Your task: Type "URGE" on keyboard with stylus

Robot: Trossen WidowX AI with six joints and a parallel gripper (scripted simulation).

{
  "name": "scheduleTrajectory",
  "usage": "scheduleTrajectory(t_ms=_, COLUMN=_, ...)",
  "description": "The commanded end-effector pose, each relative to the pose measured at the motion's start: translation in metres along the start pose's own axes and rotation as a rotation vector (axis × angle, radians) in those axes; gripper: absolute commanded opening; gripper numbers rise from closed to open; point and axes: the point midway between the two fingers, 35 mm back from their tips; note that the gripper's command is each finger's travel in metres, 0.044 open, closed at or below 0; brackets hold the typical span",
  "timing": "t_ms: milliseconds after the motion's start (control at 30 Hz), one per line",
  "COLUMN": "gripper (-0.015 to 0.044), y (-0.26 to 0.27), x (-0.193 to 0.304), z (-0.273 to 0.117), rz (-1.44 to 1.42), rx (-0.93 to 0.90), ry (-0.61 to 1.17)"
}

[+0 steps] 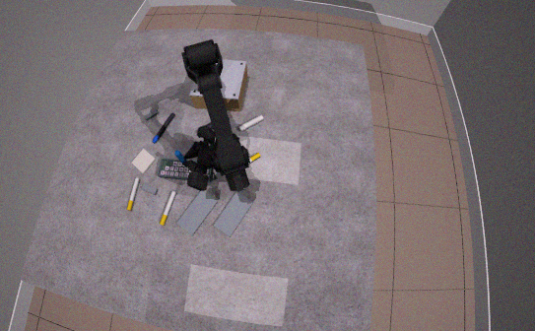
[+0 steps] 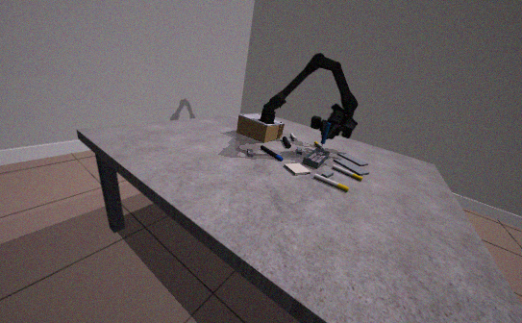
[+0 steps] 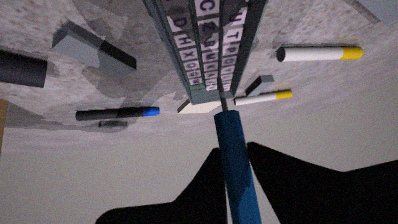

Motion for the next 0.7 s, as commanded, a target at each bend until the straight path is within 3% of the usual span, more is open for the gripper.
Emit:
scheduleTrajectory(t_ms=0, gripper=0.0058, y=0.000, x=0.000, z=0.000, rz=0.001, rx=0.000, ry=0.000)
scheduleTrajectory(t_ms=167, gripper=0.0000, y=0.000, x=0.001, z=0.002, rz=0.000, rx=0.000, ry=0.000)
scheduleTrajectory(t_ms=667, gripper=0.0000, y=0.010, x=0.032, z=0.038, rz=-0.009, rx=0.004, ry=0.009)
Point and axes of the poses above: the point midway between the two fingers, 35 mm back from their tips, its own z axis out along the fingers, its own y axis across the jaws, x = y × z, and after that the axes turned 15 degrees about z, right-handed
